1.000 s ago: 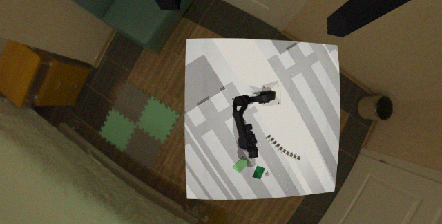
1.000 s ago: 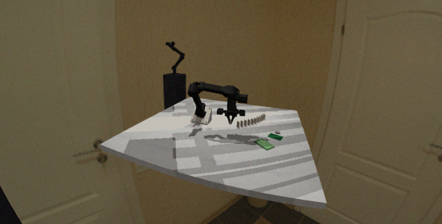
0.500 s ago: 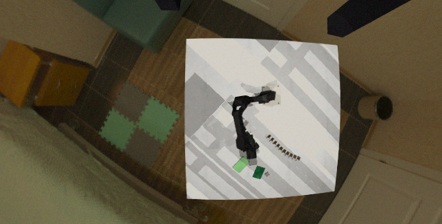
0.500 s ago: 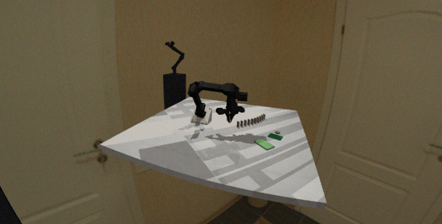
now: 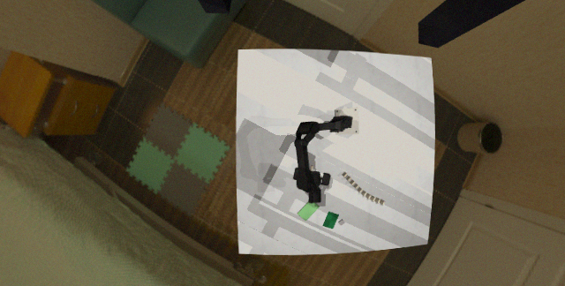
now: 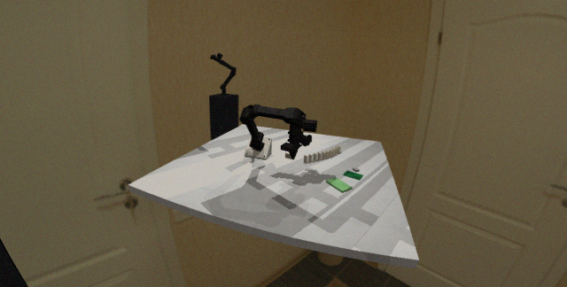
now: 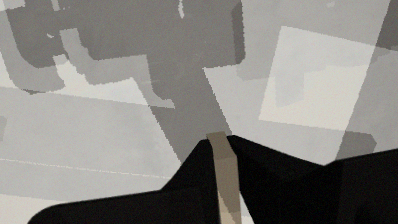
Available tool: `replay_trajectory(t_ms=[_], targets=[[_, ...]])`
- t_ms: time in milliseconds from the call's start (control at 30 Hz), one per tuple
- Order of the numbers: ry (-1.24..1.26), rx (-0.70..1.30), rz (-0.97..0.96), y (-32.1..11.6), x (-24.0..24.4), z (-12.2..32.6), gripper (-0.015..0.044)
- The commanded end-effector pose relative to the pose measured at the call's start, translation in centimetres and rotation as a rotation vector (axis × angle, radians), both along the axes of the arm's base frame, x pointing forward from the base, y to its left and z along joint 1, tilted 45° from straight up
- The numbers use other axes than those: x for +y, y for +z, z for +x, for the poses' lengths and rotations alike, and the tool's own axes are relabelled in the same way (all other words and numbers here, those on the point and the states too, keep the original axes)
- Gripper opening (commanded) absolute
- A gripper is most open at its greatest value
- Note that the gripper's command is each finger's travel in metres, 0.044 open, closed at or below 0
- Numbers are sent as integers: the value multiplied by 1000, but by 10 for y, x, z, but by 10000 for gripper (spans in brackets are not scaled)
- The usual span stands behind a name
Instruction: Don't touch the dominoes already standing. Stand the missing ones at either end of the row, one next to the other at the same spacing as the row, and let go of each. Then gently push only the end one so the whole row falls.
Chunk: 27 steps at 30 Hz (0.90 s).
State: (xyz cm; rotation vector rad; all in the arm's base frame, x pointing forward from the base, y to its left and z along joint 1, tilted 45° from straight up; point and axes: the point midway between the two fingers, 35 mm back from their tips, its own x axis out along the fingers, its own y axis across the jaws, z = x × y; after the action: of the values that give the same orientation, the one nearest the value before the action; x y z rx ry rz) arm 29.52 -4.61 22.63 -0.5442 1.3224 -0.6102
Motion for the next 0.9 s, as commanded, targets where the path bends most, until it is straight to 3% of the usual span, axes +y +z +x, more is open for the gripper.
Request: replay_trajectory(t_ms=[0,433,867], targets=[[344,317,-72,19,-14,-2,24],[344,316,-67,18,-14,-2,24],[399,188,241,-24,-23,1,24]])
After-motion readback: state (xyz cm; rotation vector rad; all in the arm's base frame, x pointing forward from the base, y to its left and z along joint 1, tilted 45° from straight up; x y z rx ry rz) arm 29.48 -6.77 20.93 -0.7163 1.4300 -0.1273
